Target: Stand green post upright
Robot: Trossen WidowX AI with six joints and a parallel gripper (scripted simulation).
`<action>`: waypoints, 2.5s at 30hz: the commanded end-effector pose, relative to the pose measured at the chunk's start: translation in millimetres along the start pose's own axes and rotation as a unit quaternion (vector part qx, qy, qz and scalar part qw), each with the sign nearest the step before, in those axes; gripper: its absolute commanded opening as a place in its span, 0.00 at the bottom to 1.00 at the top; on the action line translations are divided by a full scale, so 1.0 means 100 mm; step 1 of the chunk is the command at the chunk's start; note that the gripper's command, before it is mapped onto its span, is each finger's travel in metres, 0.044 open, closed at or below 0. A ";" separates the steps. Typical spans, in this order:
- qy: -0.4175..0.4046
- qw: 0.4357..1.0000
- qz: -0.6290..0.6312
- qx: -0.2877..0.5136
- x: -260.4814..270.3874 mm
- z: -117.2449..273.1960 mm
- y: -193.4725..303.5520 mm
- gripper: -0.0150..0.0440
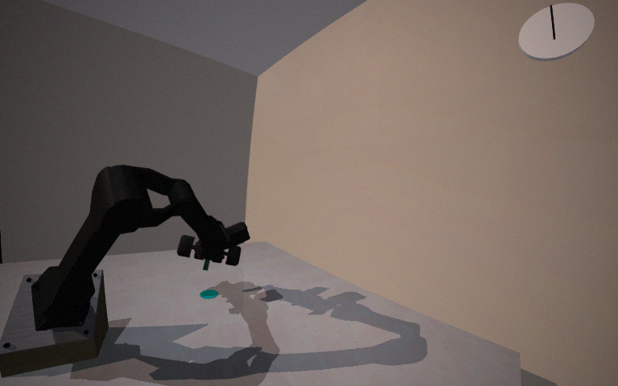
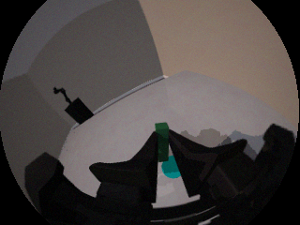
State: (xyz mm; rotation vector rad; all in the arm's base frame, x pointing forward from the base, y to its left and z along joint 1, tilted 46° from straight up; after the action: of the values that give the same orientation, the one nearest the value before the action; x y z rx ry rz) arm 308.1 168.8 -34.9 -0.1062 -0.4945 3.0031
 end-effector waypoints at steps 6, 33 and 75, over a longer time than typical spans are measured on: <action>0.007 0.999 0.012 -0.031 0.03 0.04 0.03 0.29; 0.047 0.990 0.054 -0.122 0.08 0.21 0.10 0.29; 0.084 0.975 0.094 -0.182 0.10 0.29 0.31 0.29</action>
State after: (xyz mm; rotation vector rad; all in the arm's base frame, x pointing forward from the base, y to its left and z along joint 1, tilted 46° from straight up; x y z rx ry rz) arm 291.1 138.9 -11.1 -0.4571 -1.0620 3.0044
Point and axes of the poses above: the point midway between the two fingers, 35 mm back from their tips, its own z axis back along the fingers, its own x axis across the jaws, y = z × x, the point moved 4 cm from there along z, back along the fingers, and after that the axes turned 6 degrees about z, right-handed, at the moved point
